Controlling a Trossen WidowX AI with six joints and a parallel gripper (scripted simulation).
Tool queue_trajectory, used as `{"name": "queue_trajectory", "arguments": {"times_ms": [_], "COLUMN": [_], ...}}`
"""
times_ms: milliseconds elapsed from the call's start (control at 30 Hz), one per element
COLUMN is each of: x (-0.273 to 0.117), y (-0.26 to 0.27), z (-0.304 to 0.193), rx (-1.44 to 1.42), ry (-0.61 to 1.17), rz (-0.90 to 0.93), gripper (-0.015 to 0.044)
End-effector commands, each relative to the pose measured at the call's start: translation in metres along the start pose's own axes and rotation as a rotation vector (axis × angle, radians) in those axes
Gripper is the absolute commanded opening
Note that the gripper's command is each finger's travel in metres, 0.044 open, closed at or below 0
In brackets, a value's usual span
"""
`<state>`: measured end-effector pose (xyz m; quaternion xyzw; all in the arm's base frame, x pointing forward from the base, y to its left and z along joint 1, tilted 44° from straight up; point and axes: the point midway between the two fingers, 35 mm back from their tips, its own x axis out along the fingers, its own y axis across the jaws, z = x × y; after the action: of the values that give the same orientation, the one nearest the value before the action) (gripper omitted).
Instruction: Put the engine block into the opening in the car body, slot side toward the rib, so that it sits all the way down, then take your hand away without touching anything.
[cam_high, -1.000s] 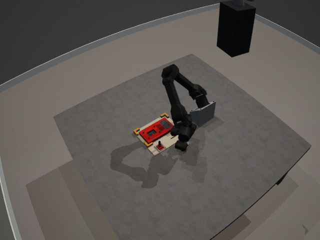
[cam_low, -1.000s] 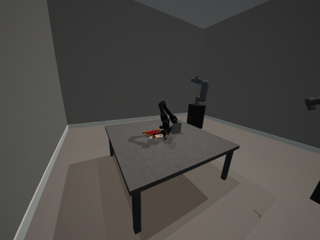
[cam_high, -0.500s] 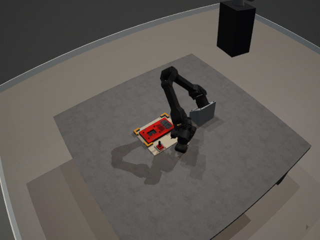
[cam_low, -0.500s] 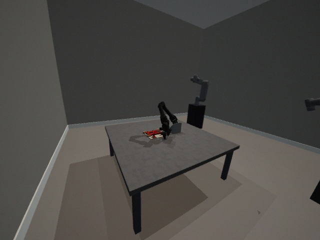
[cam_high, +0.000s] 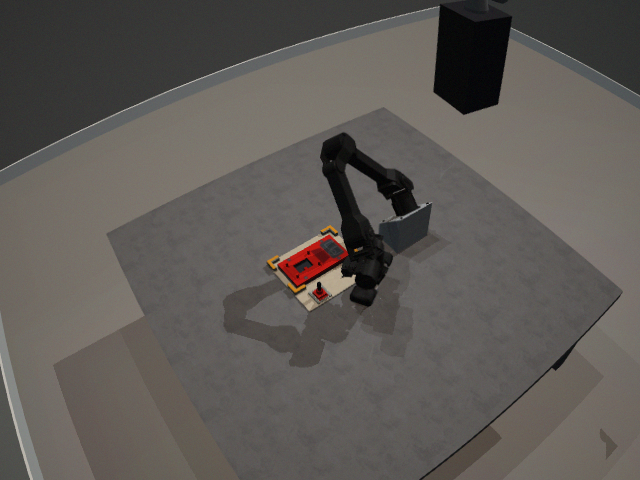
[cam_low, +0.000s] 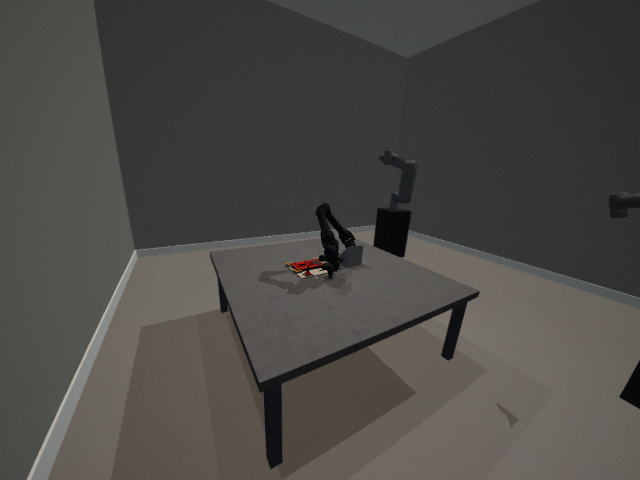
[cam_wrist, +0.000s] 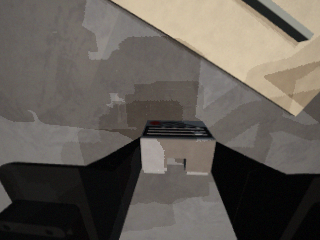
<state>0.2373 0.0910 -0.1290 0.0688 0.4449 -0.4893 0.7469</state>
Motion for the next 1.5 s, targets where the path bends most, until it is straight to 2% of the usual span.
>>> {"name": "queue_trajectory", "arguments": {"times_ms": [0, 133, 1467], "x": [-0.002, -0.012, -0.128], "y": [0.001, 0.004, 0.009], "z": [0.001, 0.001, 0.003], "rx": [-0.004, -0.004, -0.004], "ry": [-0.004, -0.003, 0.000], "rz": [0.001, 0.003, 0.003], "gripper": [0.0105, 0.0000, 0.0000]}}
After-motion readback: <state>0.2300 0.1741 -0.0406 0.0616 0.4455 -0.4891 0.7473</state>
